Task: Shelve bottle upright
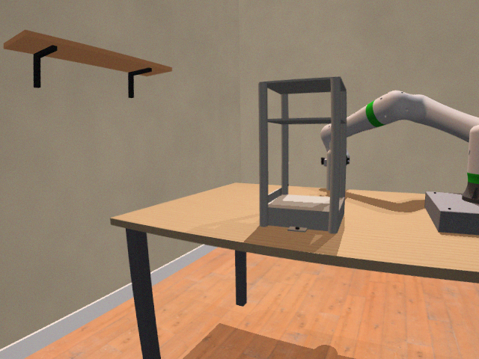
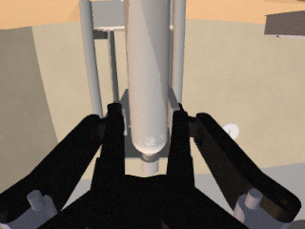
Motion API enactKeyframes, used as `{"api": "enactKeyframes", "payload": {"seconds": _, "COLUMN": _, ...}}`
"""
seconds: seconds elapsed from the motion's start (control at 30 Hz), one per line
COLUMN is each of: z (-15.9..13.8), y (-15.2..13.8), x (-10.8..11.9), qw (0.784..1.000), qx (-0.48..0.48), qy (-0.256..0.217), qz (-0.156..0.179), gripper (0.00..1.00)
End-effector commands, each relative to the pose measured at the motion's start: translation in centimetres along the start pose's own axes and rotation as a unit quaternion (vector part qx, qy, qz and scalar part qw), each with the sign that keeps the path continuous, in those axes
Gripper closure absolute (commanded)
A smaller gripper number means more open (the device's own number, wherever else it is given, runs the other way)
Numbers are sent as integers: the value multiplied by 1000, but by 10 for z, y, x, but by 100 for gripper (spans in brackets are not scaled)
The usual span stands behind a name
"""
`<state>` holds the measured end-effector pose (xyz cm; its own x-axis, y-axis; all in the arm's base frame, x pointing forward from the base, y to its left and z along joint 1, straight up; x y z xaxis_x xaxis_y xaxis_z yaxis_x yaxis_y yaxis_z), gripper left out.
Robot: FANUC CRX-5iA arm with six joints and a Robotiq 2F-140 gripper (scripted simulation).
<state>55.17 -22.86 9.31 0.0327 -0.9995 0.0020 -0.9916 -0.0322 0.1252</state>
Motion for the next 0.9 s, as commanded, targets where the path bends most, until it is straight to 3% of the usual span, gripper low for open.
{"api": "enactKeyframes", "payload": {"seconds": 0.0, "z": -5, "y": 1, "x": 0, "qw": 1000, "qx": 0, "qy": 0, "qz": 0, "gripper": 100}}
{"api": "enactKeyframes", "payload": {"seconds": 0.43, "z": -37, "y": 5, "x": 0, "qw": 1000, "qx": 0, "qy": 0, "qz": 0, "gripper": 100}}
{"api": "enactKeyframes", "payload": {"seconds": 0.87, "z": -44, "y": 5, "x": 0, "qw": 1000, "qx": 0, "qy": 0, "qz": 0, "gripper": 100}}
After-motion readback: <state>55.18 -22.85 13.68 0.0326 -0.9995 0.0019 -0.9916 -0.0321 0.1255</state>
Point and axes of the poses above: the point where the finger pads meet when closed, its own x axis back along the fingers, its own y axis across the jaws, z = x × y, the point moved 6 cm from there along x, back along the fingers, and after that the axes turned 7 degrees about -x, right-handed, at the moved point
